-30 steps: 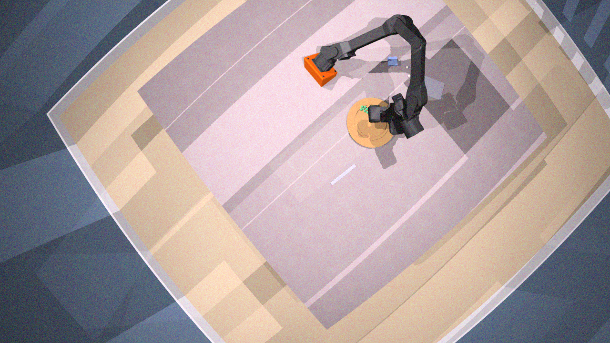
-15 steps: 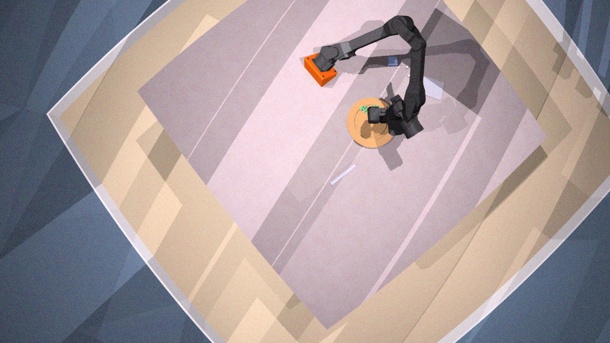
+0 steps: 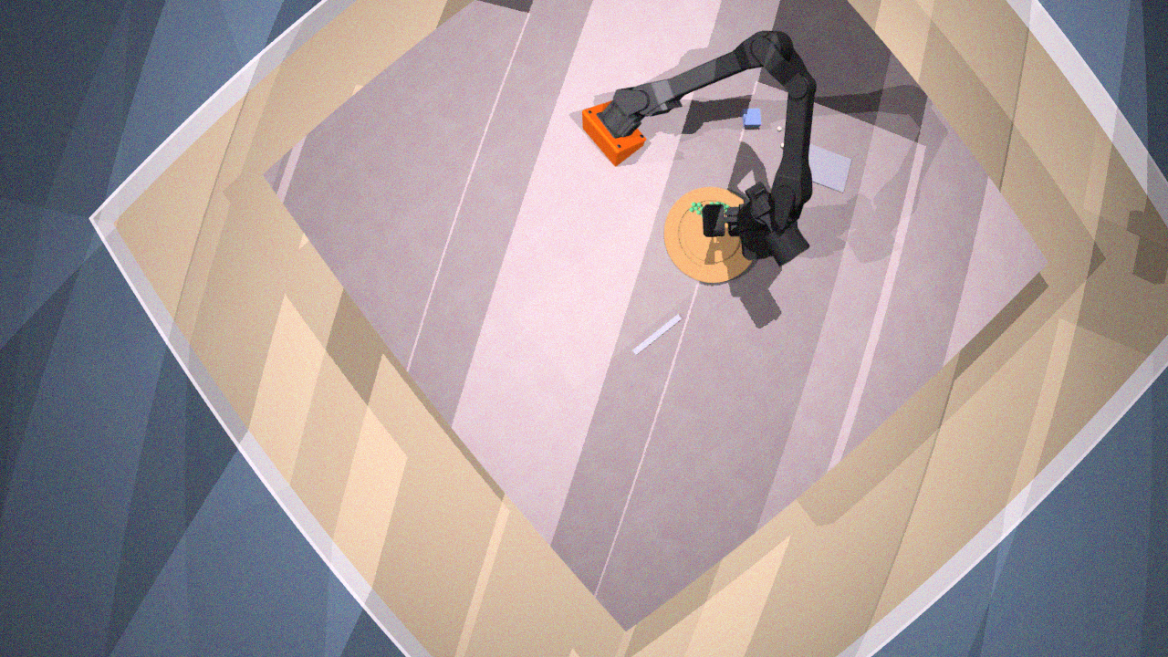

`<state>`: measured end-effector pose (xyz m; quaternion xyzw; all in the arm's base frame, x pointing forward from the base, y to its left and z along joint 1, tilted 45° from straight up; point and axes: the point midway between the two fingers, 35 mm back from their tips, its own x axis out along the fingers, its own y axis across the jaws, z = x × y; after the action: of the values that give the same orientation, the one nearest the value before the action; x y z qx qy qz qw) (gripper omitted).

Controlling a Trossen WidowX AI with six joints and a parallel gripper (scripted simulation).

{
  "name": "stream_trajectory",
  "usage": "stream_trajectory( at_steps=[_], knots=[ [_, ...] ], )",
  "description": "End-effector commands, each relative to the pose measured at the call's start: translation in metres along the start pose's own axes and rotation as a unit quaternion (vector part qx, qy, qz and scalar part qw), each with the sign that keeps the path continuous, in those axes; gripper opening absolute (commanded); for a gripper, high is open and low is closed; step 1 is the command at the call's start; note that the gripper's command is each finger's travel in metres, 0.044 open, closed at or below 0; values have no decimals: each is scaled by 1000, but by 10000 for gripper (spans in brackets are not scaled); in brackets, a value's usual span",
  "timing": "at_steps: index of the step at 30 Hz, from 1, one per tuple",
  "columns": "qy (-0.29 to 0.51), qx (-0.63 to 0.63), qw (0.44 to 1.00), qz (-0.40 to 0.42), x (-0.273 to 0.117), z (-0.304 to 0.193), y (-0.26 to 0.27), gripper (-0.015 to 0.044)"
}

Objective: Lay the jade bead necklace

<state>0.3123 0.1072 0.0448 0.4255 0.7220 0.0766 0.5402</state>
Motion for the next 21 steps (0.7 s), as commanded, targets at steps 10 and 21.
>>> stream_trajectory(
  at_steps=[10,21],
  knots=[
    [1,-1,1000,1,0,0,1,0],
    [1,-1,1000,1,0,0,1,0]
  ],
)
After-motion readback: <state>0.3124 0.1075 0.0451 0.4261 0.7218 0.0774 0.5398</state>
